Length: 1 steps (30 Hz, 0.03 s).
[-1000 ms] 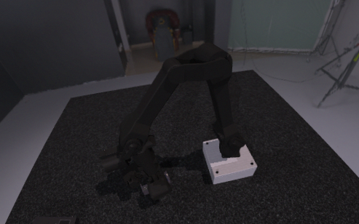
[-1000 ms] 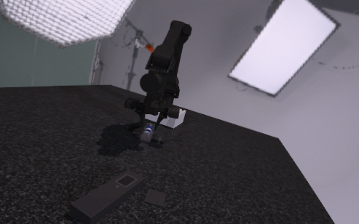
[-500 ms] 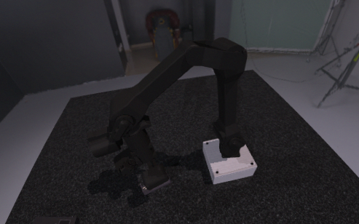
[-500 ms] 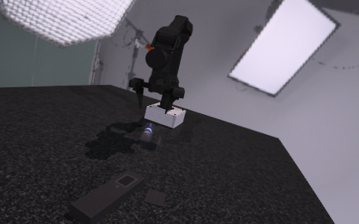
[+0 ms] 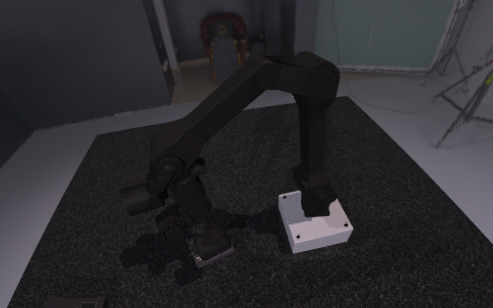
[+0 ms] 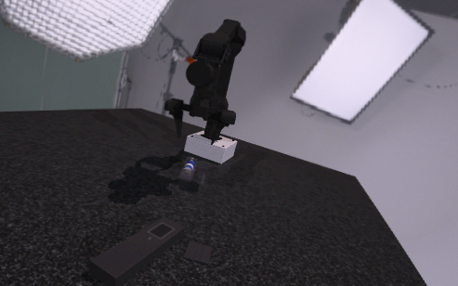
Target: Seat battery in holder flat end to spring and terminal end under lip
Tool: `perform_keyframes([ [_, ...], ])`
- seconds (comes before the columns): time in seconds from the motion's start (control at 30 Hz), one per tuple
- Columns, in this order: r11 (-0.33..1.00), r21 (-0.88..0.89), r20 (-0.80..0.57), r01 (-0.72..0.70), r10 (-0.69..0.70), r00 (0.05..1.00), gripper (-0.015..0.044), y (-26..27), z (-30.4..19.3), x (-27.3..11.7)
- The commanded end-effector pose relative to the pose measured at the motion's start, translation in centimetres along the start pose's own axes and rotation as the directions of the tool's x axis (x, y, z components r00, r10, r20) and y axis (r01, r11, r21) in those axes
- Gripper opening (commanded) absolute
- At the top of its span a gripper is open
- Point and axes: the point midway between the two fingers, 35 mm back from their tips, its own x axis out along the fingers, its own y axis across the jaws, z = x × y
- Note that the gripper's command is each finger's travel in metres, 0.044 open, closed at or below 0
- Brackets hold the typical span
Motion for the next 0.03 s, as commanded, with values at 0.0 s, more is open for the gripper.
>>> perform_keyframes([
  [0.0, 1.0, 0.003, 0.001, -0.001, 0.001, 1.0, 0.044, 0.03, 0.02, -0.06],
])
